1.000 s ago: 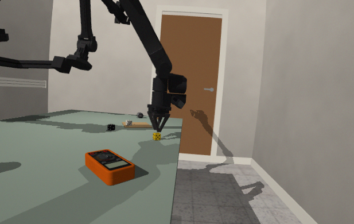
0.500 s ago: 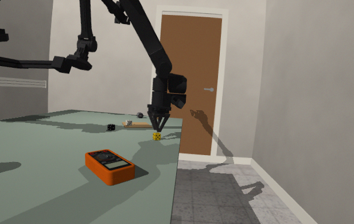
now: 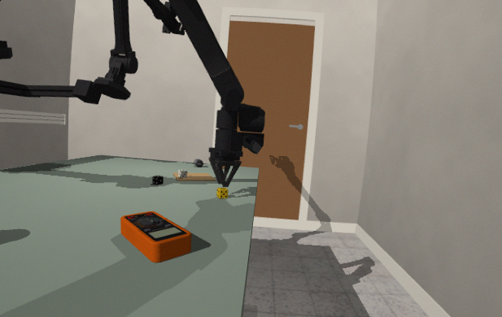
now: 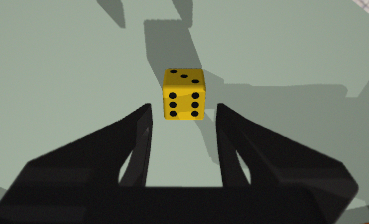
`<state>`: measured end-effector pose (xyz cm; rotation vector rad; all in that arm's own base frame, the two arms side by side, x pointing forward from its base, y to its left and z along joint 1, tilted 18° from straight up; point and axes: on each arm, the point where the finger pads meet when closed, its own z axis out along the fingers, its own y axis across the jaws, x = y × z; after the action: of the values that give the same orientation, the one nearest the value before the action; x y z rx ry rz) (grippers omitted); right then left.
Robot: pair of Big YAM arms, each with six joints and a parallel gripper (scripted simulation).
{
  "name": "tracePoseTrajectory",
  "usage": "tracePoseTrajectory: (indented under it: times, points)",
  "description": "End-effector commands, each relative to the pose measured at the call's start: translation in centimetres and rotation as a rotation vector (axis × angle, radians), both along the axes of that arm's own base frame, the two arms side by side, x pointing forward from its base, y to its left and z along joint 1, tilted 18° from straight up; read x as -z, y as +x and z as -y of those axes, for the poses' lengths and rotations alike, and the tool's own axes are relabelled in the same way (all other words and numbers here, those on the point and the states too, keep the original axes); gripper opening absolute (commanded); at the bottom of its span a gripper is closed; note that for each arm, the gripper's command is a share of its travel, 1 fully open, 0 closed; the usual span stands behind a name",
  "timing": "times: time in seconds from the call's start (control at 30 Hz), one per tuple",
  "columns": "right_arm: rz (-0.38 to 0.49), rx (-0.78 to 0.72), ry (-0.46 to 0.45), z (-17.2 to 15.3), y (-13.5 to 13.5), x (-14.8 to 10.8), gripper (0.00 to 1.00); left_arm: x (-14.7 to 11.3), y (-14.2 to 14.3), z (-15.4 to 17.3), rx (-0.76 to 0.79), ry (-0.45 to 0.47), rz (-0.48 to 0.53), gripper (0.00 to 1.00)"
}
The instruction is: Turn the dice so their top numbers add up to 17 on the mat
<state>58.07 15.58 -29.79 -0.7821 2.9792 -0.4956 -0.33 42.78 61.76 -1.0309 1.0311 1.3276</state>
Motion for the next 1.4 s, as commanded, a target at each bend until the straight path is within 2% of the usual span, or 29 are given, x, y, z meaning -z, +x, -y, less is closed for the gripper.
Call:
tracePoseTrajectory:
  times: [0.0, 0.67, 0.8, 0.9, 1.37]
  points:
    - [0.015, 0.0, 0.008, 0.5, 0.8, 0.0, 0.39, -2.1, -0.4, 1.6, -0.008, 0.059, 0.007, 1.0]
    - [0.017, 0.0, 0.009, 0.5, 0.9, -0.3, 0.39, -2.1, -0.4, 1.6, -0.008, 0.059, 0.007, 1.0]
    - [0.011, 0.003, 0.006, 0.8, 0.7, 0.7, 0.39, -2.1, -0.4, 1.6, -0.008, 0.059, 0.007, 1.0]
    - [0.032, 0.003, 0.013, 0.4, 1.9, 0.5, 0.39, -2.1, -0.4, 1.6, -0.008, 0.059, 0.007, 1.0]
    - [0.027, 0.003, 0.011, 1.2, 1.9, 2.6, 0.39, -2.1, -0.4, 1.6, -0.008, 0.059, 0.007, 1.0]
